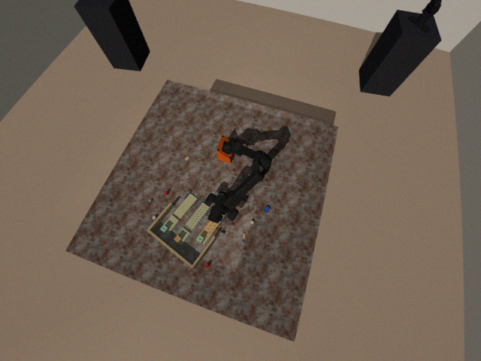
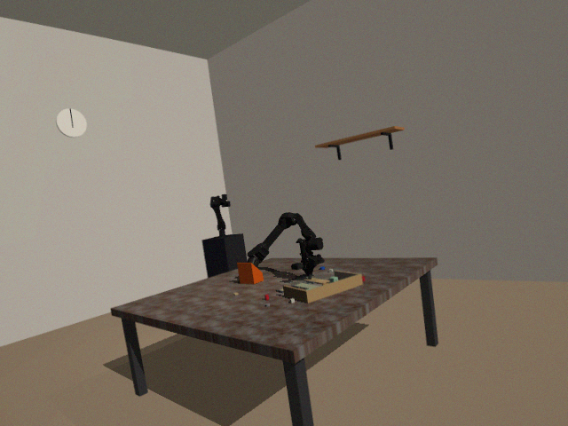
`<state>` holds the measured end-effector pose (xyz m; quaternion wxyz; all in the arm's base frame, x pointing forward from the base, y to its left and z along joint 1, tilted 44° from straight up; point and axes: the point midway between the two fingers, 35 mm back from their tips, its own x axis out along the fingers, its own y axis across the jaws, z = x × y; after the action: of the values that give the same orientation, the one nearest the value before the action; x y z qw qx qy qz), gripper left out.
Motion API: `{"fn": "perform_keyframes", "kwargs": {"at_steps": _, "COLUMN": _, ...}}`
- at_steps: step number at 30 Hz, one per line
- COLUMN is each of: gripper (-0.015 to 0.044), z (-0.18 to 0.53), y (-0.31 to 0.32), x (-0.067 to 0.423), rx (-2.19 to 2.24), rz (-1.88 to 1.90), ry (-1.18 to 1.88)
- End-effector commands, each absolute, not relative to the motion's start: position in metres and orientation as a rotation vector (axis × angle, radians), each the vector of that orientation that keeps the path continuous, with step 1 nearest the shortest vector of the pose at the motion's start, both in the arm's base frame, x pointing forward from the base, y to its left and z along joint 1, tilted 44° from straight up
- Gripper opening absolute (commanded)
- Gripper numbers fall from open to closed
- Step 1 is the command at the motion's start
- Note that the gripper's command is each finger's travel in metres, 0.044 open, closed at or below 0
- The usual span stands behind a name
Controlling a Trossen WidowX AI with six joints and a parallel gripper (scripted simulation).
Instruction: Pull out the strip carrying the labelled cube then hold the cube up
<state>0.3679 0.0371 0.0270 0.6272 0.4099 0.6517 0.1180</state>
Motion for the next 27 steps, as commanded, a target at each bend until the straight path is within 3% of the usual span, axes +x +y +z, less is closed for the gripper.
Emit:
{"fn": "perform_keyframes", "kwargs": {"at_steps": 1, "gripper": 0.0000, "z": 0.025, "y": 0.046, "x": 0.357, "rx": 0.946, "rz": 0.278, "ry": 1.521}}
{"fn": "perform_keyframes", "kwargs": {"at_steps": 27, "gripper": 0.0000, "z": 0.033, "y": 0.061, "x": 0.322, "rx": 0.948, "rz": 0.278, "ry": 1.523}}
